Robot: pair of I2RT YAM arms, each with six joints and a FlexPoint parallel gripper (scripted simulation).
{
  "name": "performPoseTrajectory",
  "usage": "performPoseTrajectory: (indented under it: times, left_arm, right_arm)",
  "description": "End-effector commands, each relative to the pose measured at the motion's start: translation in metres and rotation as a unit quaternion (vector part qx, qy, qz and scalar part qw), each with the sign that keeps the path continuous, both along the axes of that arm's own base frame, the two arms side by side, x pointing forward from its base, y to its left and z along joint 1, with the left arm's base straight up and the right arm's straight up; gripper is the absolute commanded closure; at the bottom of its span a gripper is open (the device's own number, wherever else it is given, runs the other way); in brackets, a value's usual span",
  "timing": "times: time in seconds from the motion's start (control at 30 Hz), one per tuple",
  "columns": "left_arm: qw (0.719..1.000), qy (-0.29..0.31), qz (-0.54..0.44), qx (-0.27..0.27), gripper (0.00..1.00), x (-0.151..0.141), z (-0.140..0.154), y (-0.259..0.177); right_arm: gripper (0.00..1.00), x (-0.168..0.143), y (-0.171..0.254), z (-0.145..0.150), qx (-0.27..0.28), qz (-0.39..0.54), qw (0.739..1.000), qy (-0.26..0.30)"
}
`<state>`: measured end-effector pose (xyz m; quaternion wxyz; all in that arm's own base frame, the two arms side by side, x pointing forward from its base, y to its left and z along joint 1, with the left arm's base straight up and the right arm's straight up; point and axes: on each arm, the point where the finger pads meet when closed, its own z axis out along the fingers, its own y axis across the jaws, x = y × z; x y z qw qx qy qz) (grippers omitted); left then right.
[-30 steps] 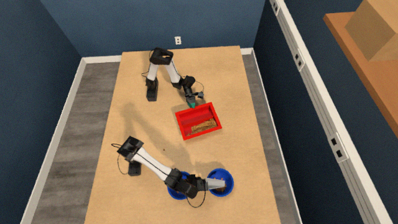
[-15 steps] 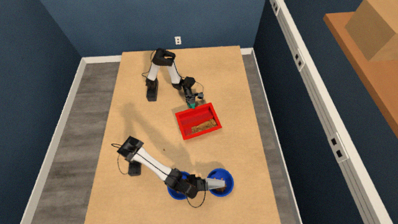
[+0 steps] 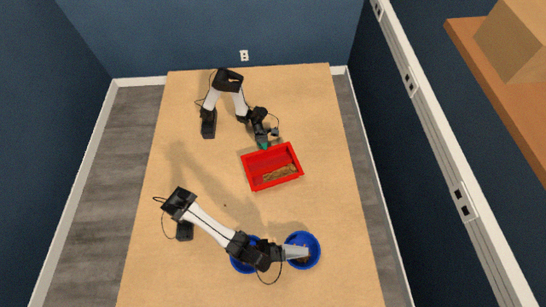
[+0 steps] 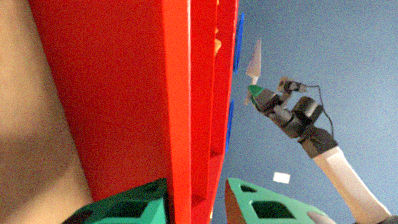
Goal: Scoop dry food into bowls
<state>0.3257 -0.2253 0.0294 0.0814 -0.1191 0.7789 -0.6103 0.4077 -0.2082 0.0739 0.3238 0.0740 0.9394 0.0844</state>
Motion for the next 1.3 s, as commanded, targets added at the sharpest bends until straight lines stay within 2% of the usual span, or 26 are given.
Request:
performPoseTrajectory:
  times: [0.0,0.4,0.53,1.17,1.27]
  left_arm:
    - [1.000,-0.016,-0.003,-0.006,0.72,0.002,0.000,-0.001]
    - [1.000,-0.007,0.008,0.002,0.72,-0.002,-0.015,0.005]
    - [1.000,-0.026,0.001,-0.005,0.72,-0.001,0.004,0.010]
    - [1.000,-0.020,0.002,-0.003,0.72,-0.015,0.011,0.051]
    - [1.000,-0.030,0.001,-0.003,0.72,-0.008,0.015,0.050]
  right_arm:
    - [1.00,0.005,-0.001,0.020,-0.010,0.002,1.000,-0.030]
    - [1.00,0.005,-0.001,0.020,-0.010,0.002,1.000,-0.030]
    - [1.00,0.005,-0.001,0.020,-0.010,0.002,1.000,-0.030]
    - [1.00,0.005,-0.001,0.020,-0.010,0.002,1.000,-0.030]
    - [1.00,0.005,-0.001,0.020,-0.010,0.002,1.000,-0.030]
